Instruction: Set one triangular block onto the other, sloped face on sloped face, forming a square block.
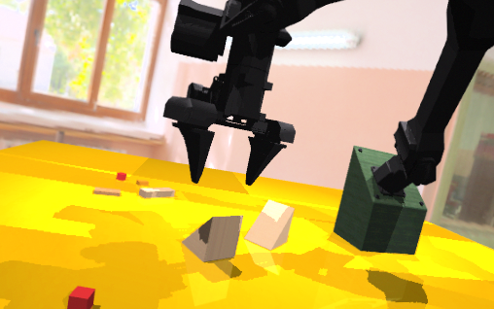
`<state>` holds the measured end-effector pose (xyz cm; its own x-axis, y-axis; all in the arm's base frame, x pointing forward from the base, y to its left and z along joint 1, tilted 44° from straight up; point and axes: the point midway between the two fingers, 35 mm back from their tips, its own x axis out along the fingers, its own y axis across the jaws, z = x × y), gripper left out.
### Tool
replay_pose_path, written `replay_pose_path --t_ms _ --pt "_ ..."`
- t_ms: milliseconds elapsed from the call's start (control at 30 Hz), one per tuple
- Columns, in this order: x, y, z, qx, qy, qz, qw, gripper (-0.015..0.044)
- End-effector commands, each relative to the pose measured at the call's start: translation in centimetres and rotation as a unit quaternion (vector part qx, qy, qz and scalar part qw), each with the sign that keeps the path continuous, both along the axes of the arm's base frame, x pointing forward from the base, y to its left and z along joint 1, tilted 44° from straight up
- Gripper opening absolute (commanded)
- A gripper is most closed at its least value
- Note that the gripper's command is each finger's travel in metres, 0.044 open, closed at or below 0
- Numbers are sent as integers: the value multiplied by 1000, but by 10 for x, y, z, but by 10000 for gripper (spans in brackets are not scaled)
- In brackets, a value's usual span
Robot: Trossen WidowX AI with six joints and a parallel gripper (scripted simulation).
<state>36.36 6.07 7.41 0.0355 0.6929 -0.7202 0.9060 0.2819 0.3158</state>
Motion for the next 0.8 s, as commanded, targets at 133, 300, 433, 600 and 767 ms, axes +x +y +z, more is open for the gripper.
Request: replay_pose_path --t_ms 133,300,433,600,767 --pt "1 9 -11 3 5 -1 1000 440" --pt "2 14 -17 3 5 -1 1000 440" --pt "2 19 -22 2 5 -1 1000 440" --pt "2 24 -27 3 6 -1 1000 440" --pt "2 29 -33 3 7 -1 1000 440"
